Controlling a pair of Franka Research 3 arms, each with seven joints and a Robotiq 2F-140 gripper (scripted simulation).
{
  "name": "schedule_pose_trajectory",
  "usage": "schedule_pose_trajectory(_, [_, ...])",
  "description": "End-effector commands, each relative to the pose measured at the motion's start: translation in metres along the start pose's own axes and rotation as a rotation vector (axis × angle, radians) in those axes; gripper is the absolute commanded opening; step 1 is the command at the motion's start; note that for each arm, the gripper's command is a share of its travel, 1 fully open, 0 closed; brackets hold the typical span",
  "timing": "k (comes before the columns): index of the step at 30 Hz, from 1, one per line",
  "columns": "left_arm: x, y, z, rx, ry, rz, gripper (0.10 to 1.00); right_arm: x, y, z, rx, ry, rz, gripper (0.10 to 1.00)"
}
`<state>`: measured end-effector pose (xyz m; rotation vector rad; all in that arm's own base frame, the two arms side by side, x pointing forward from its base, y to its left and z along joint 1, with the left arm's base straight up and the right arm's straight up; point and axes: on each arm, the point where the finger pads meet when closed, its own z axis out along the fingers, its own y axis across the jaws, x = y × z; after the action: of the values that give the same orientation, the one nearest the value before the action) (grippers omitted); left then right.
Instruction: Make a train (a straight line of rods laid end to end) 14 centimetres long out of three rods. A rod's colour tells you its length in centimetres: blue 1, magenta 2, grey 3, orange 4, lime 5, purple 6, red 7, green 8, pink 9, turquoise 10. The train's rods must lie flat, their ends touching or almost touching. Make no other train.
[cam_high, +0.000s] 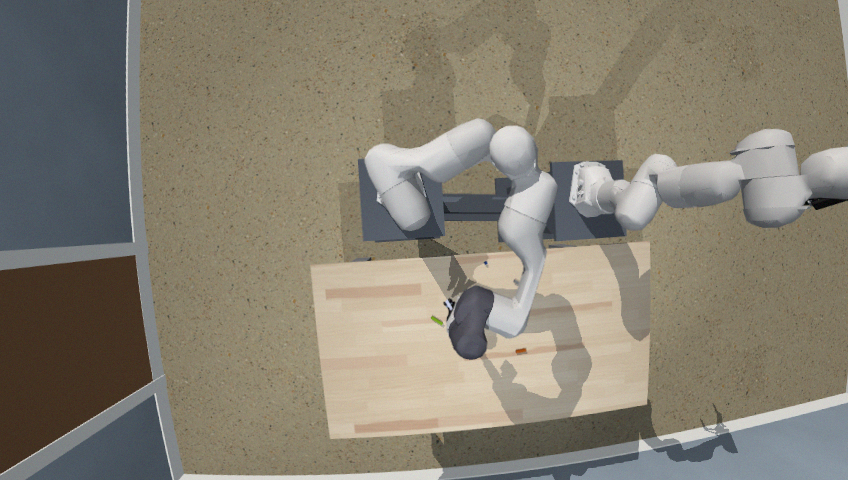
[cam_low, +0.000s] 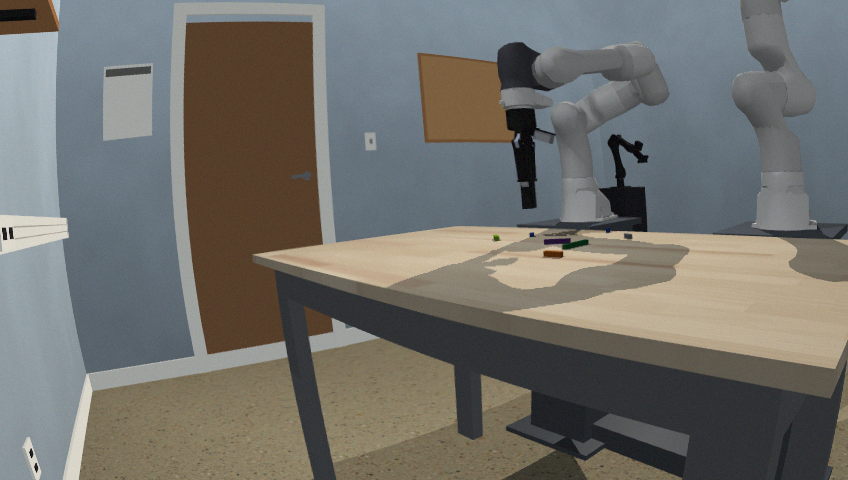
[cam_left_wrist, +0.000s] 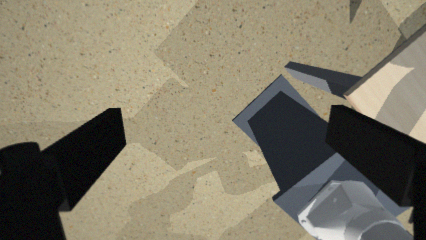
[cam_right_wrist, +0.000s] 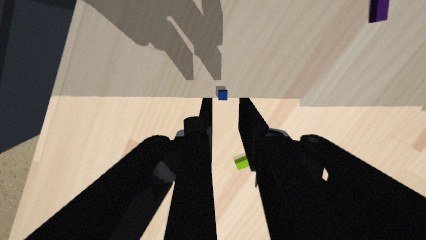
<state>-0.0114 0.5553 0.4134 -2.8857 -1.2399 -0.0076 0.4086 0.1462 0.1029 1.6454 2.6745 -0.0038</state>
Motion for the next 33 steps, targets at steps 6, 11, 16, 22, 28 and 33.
schedule_pose_trajectory(6, [-0.002,0.000,0.000,0.001,-0.005,0.003,1.000,0.001,0.000,0.000,-0.001,0.002,0.012,0.231])
schedule_pose_trajectory(11, [-0.002,0.000,0.000,0.001,-0.005,0.003,1.000,0.001,0.000,0.000,-0.001,0.002,0.012,0.231])
schedule_pose_trajectory(16, [-0.002,0.000,0.000,0.001,-0.005,0.003,1.000,0.001,0.000,0.001,-0.001,0.002,0.012,0.231])
schedule_pose_trajectory(22, [-0.002,0.000,0.000,0.001,-0.005,0.003,1.000,0.001,0.000,0.005,-0.001,0.003,0.012,0.231])
schedule_pose_trajectory(28, [-0.002,0.000,0.000,0.001,-0.005,0.003,1.000,0.001,0.000,0.016,-0.001,0.003,0.012,0.231])
schedule_pose_trajectory(33, [-0.002,0.000,0.000,0.001,-0.005,0.003,1.000,0.001,0.000,0.030,-0.001,0.003,0.012,0.231])
